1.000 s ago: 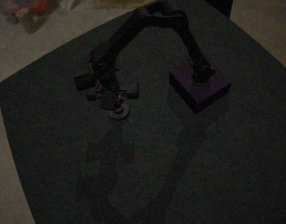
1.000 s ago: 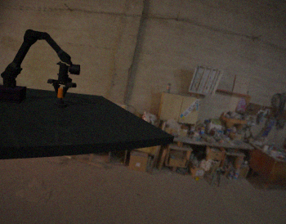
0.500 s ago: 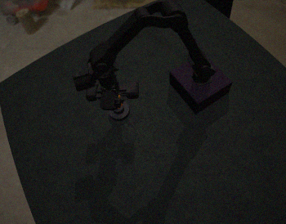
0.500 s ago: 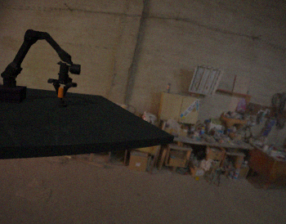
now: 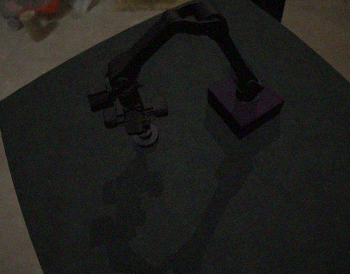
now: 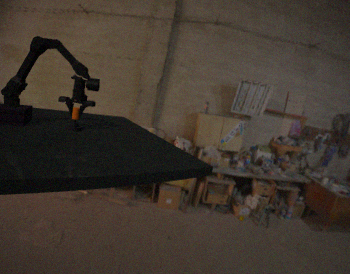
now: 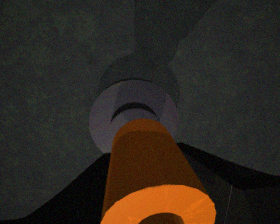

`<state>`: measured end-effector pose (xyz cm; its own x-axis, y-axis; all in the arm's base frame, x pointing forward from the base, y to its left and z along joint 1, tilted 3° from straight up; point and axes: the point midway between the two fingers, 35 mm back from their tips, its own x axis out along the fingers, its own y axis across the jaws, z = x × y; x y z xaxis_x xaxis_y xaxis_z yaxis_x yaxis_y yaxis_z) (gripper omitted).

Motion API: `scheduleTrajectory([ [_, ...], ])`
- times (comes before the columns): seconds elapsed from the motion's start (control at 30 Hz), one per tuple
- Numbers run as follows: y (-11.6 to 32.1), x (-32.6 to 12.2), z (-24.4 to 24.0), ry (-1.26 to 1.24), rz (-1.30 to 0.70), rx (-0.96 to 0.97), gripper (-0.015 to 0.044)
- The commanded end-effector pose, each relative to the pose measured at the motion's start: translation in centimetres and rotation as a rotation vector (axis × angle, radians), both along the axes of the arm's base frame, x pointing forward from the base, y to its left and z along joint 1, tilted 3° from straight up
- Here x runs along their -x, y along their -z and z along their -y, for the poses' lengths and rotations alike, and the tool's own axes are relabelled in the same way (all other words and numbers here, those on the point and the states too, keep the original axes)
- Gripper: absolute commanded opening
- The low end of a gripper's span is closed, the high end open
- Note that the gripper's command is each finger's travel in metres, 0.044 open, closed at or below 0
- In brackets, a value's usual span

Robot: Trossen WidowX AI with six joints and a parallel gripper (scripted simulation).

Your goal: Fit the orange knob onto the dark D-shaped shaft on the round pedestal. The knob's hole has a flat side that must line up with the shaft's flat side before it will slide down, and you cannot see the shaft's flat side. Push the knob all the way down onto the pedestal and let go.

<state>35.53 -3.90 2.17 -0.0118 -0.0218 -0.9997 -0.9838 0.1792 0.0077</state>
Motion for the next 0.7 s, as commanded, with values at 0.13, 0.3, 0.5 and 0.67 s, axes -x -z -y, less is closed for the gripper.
scheduleTrajectory([
  [0.13, 0.05, 0.02, 0.06, -0.009, 0.004, 0.004, 0.0000],
  [0.3, 0.06, 0.31, 0.02, -0.009, 0.003, 0.004, 0.0000],
  [0.5, 0.25, 0.45, -0.01, -0.009, 0.003, 0.004, 0.0000],
  [0.67, 0.30, 0.33, 0.01, -0.009, 0.003, 0.004, 0.0000],
])
